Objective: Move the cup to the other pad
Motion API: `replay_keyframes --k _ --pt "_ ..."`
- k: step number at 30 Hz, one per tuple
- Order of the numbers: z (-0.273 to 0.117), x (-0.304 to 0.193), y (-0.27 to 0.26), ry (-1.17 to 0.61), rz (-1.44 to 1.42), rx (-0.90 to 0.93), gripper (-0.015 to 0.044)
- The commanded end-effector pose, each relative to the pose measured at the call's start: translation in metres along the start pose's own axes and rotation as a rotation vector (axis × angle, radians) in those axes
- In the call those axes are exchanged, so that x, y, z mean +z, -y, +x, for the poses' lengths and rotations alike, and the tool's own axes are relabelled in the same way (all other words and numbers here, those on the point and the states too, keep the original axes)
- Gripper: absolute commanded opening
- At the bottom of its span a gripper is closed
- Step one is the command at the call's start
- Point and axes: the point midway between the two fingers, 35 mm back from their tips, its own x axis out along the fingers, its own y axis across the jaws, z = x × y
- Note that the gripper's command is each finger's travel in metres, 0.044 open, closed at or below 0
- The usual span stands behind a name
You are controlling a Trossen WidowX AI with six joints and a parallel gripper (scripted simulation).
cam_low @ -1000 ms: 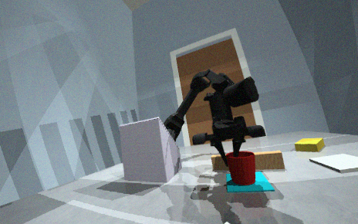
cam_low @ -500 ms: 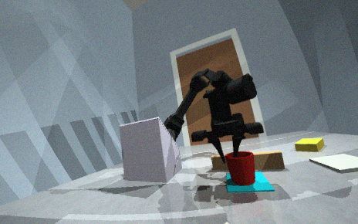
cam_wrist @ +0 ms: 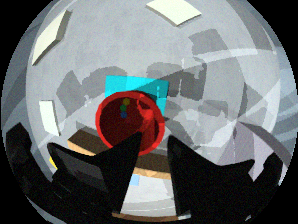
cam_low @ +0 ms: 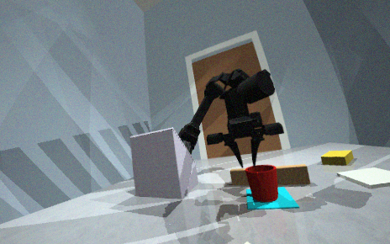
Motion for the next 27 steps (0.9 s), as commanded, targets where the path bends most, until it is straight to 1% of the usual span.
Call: replay_keyframes --k 1,7,15,19,27 --pt "-0.009 0.001 -0.001 0.009 -0.007 0.004 0.0128" --pt "-0.015 -0.002 0.001 0.008 -0.006 0.004 0.0128" --pt "-0.011 -0.002 0.002 0.001 0.000 0.003 0.0338" --pt "-0.018 -0.002 0.001 0.002 0.000 0.004 0.0440" --pt "-0.054 -0.003 0.002 0.008 -0.003 0.004 0.0440"
